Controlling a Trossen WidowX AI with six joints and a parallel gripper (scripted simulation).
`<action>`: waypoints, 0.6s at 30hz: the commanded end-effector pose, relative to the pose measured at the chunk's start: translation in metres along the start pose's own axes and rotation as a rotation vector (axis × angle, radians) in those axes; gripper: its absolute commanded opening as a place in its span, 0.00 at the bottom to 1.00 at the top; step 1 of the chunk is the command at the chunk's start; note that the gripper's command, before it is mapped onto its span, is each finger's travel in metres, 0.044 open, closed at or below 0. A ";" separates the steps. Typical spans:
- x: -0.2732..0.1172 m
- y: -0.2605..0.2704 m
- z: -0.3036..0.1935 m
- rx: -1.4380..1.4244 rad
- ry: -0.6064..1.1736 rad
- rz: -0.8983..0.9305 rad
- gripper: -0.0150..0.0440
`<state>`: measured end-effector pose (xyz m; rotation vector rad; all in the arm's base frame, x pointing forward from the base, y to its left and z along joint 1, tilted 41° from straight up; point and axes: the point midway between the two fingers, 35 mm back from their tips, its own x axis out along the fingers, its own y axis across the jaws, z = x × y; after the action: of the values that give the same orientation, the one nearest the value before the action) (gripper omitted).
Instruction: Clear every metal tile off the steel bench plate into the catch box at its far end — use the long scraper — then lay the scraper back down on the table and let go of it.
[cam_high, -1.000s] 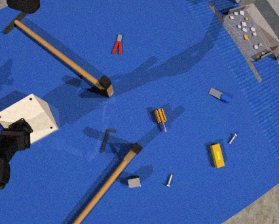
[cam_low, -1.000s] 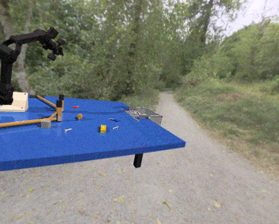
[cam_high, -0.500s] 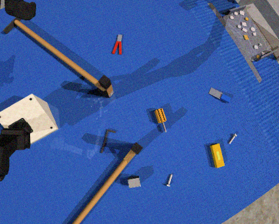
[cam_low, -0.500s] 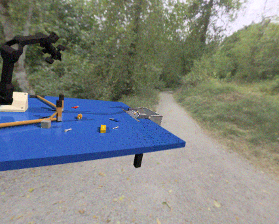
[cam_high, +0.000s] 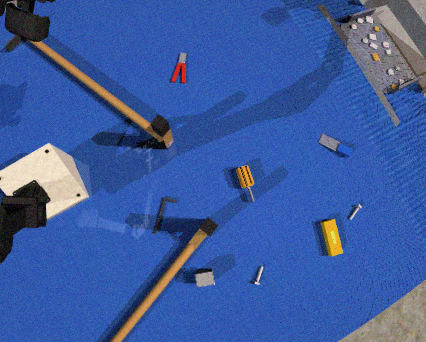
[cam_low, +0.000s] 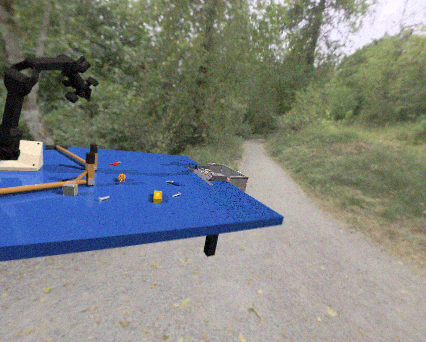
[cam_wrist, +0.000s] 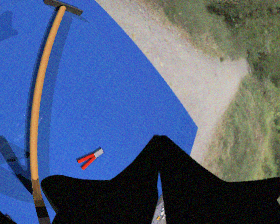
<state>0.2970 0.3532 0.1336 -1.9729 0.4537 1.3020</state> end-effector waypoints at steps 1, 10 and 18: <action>0.009 0.011 0.002 0.012 0.013 0.047 0.25; 0.025 0.033 0.006 0.039 0.035 0.141 0.25; 0.036 0.053 0.008 0.061 0.060 0.222 0.25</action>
<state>0.2774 0.3322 0.0875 -1.9550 0.7019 1.3479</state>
